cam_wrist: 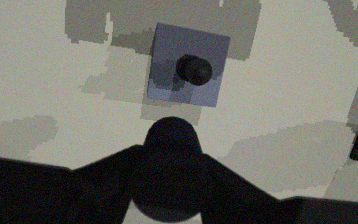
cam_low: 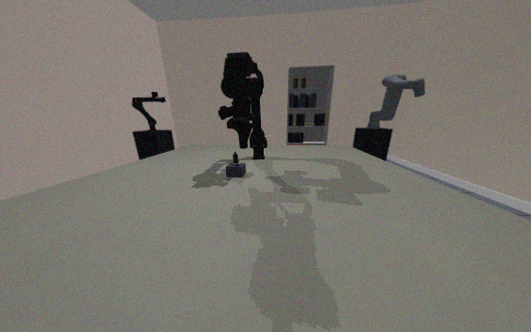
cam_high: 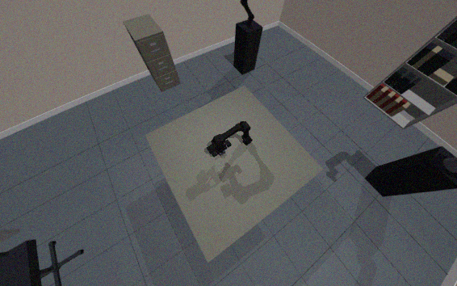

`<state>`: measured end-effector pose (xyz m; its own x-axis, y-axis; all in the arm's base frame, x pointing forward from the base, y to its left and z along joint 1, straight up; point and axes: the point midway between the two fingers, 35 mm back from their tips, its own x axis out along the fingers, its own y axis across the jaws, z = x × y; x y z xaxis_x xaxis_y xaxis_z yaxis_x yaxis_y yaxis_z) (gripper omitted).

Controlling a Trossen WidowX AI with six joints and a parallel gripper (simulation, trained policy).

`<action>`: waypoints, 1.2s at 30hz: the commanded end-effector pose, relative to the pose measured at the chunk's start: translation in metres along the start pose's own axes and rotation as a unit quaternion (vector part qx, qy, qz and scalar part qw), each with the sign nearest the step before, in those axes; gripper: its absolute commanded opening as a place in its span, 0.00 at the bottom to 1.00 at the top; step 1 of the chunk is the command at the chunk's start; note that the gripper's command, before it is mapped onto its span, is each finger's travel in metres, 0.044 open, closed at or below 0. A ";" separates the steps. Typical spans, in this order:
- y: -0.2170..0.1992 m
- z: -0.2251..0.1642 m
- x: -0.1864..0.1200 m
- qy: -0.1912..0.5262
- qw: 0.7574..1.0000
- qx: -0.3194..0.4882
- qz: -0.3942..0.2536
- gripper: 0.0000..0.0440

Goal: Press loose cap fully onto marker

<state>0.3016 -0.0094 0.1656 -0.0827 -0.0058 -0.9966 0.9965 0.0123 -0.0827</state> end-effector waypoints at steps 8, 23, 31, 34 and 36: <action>-0.012 0.032 -0.003 0.010 0.999 0.037 -0.004 0.03; -0.013 0.038 0.019 0.018 0.998 0.052 -0.014 0.00; -0.013 0.038 0.033 0.021 0.998 0.053 -0.019 0.00; -0.013 0.037 0.040 0.023 0.998 0.049 -0.022 0.00; -0.014 0.037 0.044 0.025 0.998 0.046 -0.024 0.00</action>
<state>0.2859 -0.0481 0.1344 -0.1143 0.0331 -0.9929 0.9888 -0.0929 -0.1169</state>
